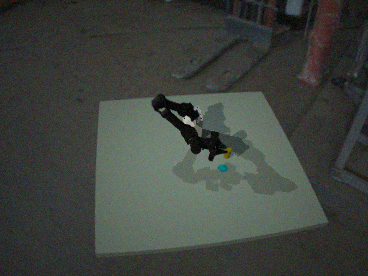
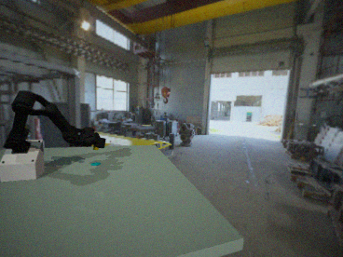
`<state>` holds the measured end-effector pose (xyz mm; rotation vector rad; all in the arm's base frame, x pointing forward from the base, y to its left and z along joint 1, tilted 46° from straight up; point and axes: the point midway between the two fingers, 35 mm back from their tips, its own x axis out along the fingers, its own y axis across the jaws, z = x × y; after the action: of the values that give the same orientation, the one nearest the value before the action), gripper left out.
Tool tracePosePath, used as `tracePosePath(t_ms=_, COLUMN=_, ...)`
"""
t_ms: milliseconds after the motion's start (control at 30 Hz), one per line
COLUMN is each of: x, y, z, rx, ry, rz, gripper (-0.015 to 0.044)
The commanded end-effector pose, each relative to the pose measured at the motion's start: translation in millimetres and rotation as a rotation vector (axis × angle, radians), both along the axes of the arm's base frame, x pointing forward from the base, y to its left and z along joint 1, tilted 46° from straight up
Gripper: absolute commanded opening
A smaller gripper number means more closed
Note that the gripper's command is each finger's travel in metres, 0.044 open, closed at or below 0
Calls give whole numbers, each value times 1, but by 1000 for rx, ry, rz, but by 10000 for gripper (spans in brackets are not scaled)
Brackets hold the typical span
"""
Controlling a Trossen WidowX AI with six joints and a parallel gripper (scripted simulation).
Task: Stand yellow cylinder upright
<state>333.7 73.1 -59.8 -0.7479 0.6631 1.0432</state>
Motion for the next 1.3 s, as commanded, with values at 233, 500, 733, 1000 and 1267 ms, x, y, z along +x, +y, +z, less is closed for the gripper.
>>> tracePosePath(t_ms=233, x=-6, y=-1, z=11, rx=49, ry=-81, rz=39, gripper=105)
tracePosePath(t_ms=500, x=-7, y=-1, z=14, rx=61, ry=-105, rz=49, gripper=105)
tracePosePath(t_ms=733, x=-7, y=-1, z=14, rx=61, ry=-105, rz=49, gripper=105)
tracePosePath(t_ms=1000, x=-6, y=-4, z=12, rx=60, ry=-105, rz=49, gripper=105)
tracePosePath(t_ms=1267, x=-4, y=-29, z=-12, rx=54, ry=-101, rz=51, gripper=105)
